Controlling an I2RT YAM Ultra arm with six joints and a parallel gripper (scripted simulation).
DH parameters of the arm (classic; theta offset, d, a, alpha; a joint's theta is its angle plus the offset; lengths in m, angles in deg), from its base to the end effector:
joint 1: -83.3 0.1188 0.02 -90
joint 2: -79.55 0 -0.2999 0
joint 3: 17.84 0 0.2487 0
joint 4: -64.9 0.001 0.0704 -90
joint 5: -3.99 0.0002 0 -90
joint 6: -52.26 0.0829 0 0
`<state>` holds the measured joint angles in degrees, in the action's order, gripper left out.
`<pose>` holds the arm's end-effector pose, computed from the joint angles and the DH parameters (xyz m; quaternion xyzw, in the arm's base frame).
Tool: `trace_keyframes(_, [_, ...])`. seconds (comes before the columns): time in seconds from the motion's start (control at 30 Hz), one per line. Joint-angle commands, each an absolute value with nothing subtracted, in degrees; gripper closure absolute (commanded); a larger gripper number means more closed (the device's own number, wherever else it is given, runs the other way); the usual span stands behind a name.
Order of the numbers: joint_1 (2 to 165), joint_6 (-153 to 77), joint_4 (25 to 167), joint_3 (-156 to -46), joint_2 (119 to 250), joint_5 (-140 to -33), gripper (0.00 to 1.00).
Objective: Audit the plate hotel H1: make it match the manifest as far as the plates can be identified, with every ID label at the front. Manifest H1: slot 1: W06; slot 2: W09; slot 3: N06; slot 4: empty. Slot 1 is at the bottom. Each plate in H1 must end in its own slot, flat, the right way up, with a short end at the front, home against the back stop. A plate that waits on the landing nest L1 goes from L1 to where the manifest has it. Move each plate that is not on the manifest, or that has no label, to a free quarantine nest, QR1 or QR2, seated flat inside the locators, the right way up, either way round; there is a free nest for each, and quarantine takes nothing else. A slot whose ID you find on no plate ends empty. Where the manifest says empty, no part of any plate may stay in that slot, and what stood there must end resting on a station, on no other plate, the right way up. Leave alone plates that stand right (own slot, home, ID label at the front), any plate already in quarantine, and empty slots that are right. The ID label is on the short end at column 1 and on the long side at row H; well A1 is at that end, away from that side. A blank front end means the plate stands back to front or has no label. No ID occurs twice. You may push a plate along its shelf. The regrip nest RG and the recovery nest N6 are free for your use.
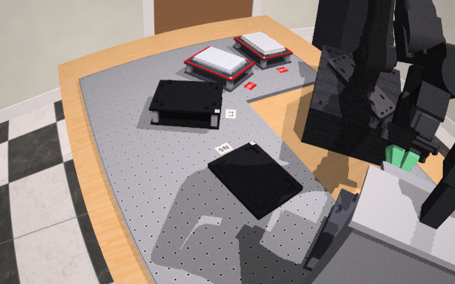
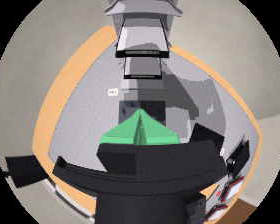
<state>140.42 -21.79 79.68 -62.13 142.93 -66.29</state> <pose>0.1550 0.1901 0.2227 -0.2303 0.8422 0.1545 0.4624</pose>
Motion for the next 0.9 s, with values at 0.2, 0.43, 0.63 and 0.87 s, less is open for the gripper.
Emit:
trace_keyframes(0.2, [142.09, -20.53, 81.48, -59.72, 139.18, -64.14, 1.0])
trace_keyframes(0.43, [142.21, -20.44, 81.4, -60.28, 139.06, -63.92, 1.0])
trace_keyframes(0.63, [142.22, -20.43, 81.4, -60.28, 139.06, -63.91, 1.0])
trace_keyframes(0.87, [142.31, -20.38, 81.52, -60.3, 138.98, -63.83, 1.0])
